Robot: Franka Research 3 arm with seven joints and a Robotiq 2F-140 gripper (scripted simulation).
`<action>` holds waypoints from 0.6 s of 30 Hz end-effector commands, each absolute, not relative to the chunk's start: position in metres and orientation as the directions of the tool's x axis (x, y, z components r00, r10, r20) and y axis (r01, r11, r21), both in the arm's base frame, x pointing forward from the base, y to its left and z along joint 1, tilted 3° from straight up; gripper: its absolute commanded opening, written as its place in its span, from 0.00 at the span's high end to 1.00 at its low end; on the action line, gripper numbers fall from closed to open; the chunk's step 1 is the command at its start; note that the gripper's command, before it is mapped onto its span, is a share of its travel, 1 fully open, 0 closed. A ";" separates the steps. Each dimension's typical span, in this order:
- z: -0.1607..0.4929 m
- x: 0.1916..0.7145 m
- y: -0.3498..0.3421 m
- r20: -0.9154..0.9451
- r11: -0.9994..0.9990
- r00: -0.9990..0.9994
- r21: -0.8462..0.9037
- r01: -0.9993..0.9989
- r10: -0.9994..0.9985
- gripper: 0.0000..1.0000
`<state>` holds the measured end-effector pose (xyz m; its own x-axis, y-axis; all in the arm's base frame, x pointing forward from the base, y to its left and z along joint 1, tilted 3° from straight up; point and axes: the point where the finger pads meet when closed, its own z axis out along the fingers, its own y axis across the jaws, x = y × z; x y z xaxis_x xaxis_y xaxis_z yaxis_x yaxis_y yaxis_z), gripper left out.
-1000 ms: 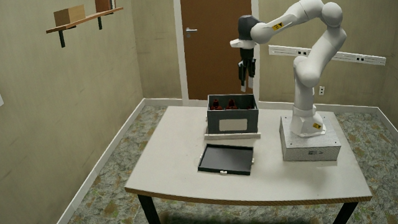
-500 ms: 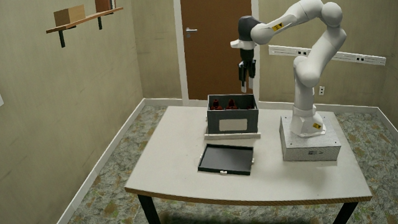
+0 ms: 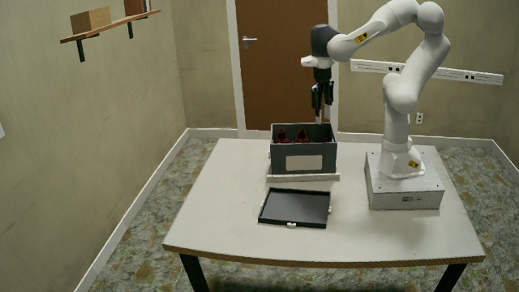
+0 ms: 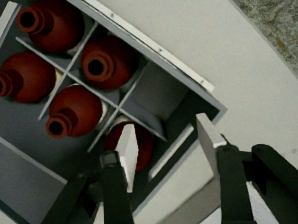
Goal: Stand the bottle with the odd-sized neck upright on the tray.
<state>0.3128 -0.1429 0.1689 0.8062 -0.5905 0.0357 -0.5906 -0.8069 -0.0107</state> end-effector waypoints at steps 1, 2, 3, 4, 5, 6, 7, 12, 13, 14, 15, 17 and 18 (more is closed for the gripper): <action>0.164 0.315 -0.144 0.043 -0.809 0.808 -0.011 -0.588 -0.588 0.56; 0.162 0.315 -0.144 0.043 -0.809 0.808 -0.011 -0.588 -0.588 0.56; 0.161 0.315 -0.144 0.043 -0.809 0.808 -0.011 -0.588 -0.588 0.56; 0.160 0.315 -0.144 0.043 -0.809 0.808 -0.011 -0.588 -0.588 0.56; 0.158 0.315 -0.144 0.043 -0.809 0.808 -0.011 -0.588 -0.588 0.56; 0.157 0.315 -0.144 0.043 -0.809 0.808 -0.011 -0.588 -0.588 0.56; 0.156 0.315 -0.144 0.043 -0.809 0.808 -0.011 -0.588 -0.588 0.56; 0.151 0.315 -0.144 0.043 -0.809 0.808 -0.011 -0.588 -0.588 0.56; 0.151 0.315 -0.144 0.043 -0.809 0.808 -0.011 -0.588 -0.588 0.56; 0.151 0.315 -0.144 0.043 -0.809 0.808 -0.011 -0.588 -0.588 0.56; 0.150 0.315 -0.144 0.043 -0.809 0.808 -0.011 -0.588 -0.588 0.56; 0.148 0.315 -0.144 0.043 -0.809 0.808 -0.011 -0.588 -0.588 0.56; 0.147 0.315 -0.144 0.043 -0.809 0.808 -0.011 -0.588 -0.588 0.56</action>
